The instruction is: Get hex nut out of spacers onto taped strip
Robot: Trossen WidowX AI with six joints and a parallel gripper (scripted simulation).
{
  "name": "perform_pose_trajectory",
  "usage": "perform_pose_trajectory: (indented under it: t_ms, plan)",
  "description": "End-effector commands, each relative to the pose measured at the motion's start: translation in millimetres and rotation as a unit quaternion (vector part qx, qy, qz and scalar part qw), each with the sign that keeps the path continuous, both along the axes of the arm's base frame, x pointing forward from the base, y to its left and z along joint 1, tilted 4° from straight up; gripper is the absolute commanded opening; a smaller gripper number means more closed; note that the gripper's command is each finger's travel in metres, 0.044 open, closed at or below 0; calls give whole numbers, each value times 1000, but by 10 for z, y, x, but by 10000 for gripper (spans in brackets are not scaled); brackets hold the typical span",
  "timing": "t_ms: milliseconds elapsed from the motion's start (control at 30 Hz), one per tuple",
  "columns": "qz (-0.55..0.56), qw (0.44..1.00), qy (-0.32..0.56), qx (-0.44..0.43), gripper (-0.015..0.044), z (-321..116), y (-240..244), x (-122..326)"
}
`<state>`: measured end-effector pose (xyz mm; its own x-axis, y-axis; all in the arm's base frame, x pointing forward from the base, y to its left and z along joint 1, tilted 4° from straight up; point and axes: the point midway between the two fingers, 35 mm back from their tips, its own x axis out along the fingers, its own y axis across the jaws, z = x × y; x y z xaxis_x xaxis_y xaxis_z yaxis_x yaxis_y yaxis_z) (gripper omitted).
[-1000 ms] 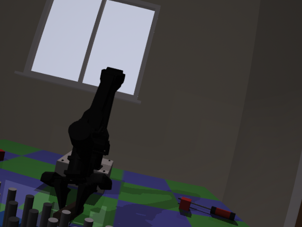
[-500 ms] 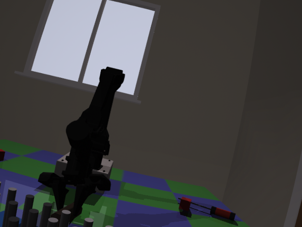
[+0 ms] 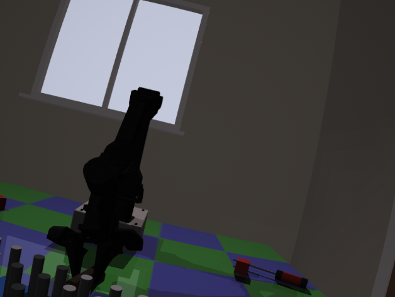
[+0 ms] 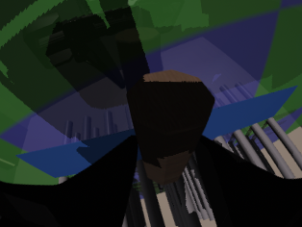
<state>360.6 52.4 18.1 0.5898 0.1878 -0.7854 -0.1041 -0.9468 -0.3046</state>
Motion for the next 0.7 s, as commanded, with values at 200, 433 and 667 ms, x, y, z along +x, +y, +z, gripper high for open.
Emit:
perform_pose_trajectory:
  t_ms: [200, 433, 667]
  plan:
    - [4, 1000, -7, 0, 0, 44, -1, 93]
    - [4, 1000, -8, 0, 0, 48, -9, 136]
    - [4, 1000, -8, 0, 0, 51, -16, 178]
